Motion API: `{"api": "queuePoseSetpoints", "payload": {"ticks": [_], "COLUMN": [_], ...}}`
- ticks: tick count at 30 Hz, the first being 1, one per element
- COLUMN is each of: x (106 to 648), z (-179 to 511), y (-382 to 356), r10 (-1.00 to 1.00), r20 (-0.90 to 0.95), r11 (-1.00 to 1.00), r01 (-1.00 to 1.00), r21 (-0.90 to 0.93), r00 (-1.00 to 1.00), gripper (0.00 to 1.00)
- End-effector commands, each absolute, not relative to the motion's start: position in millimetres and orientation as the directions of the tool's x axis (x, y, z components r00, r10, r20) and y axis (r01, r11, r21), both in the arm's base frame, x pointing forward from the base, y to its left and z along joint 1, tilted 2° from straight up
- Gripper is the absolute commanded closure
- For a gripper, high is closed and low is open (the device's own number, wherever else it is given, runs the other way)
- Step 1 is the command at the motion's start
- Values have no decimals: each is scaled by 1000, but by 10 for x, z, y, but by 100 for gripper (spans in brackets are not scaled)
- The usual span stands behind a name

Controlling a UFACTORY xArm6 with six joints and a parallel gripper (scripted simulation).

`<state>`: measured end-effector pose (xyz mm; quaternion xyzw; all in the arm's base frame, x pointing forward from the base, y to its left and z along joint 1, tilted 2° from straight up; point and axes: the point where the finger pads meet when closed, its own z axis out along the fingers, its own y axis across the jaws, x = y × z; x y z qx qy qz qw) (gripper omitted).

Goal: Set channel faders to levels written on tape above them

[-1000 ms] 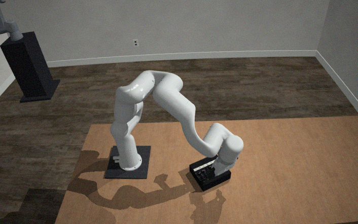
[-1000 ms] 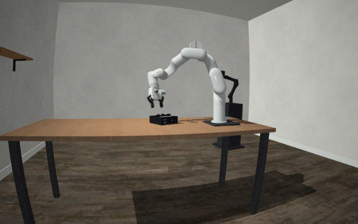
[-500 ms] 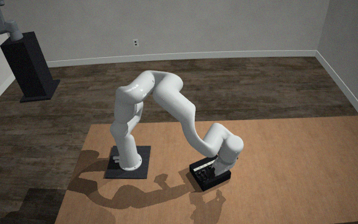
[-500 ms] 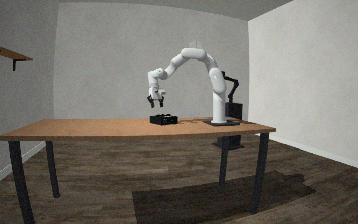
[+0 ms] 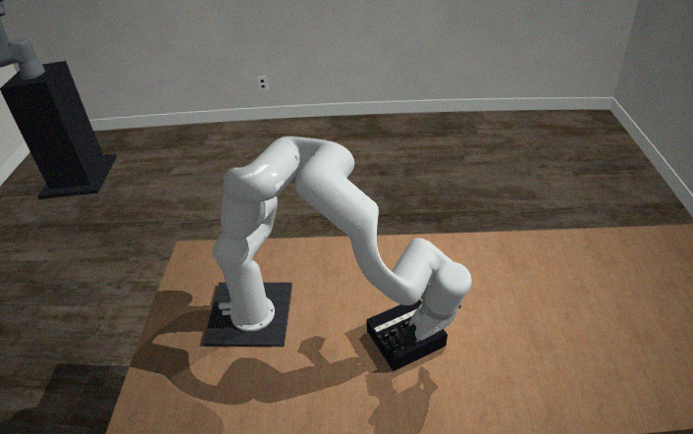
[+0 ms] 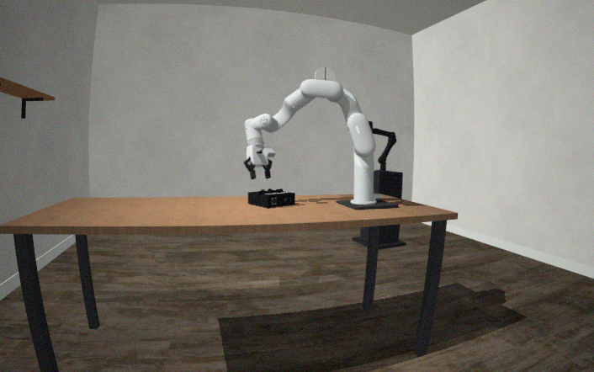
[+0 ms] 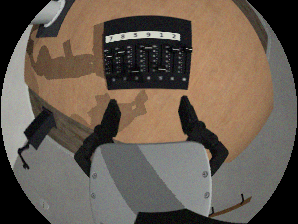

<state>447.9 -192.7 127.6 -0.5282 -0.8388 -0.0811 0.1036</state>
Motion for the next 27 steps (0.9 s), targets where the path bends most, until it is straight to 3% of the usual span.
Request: {"api": "queuePoseSetpoints", "payload": {"ticks": [1, 19, 27], "x": [4491, 4483, 4319], "z": [1294, 1319, 1701], "y": [-1933, -1911, -1541], "r10": [870, 879, 984], "r20": [256, 248, 99], "r11": [429, 415, 154], "r01": [903, 910, 988], "r21": [29, 23, -19], "r00": [-421, -407, -151], "gripper": [0, 0, 0]}}
